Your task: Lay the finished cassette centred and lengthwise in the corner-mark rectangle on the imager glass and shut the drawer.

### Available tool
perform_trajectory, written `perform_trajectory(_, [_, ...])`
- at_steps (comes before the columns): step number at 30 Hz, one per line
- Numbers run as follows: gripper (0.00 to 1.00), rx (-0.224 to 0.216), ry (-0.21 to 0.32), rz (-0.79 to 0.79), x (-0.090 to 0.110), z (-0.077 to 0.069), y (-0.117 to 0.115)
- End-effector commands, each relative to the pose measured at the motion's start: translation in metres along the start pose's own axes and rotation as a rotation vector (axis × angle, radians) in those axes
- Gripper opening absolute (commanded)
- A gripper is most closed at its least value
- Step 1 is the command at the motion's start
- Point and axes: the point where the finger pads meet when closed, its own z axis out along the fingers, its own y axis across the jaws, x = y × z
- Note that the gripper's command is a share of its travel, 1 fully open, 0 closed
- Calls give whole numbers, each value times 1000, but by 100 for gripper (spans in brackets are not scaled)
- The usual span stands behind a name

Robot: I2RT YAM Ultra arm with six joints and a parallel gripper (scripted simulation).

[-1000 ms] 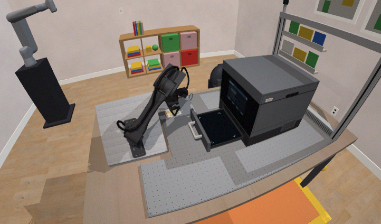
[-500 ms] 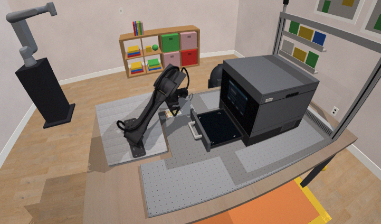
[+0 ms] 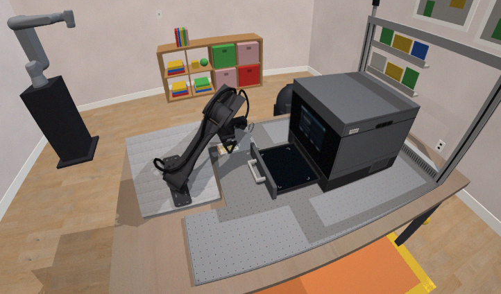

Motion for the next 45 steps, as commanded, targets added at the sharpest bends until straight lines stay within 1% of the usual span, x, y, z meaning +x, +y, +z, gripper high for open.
perform_trajectory(1, [100, -4, -24, -8, -7, -1, 7])
perform_trajectory(3, [100, -7, -26, -3, -8, 1, 7])
perform_trajectory(12, [100, 17, -4, -23, 5, 11, 0])
perform_trajectory(28, [100, 19, 3, -28, 7, 11, -1])
perform_trajectory(29, [0, 19, 3, -28, 7, 11, -1])
perform_trajectory(30, [0, 19, 3, -27, 7, 11, -1])
perform_trajectory(31, [0, -4, -14, -5, -2, 1, 3])
perform_trajectory(45, [0, -4, -14, -5, -2, 1, 3])
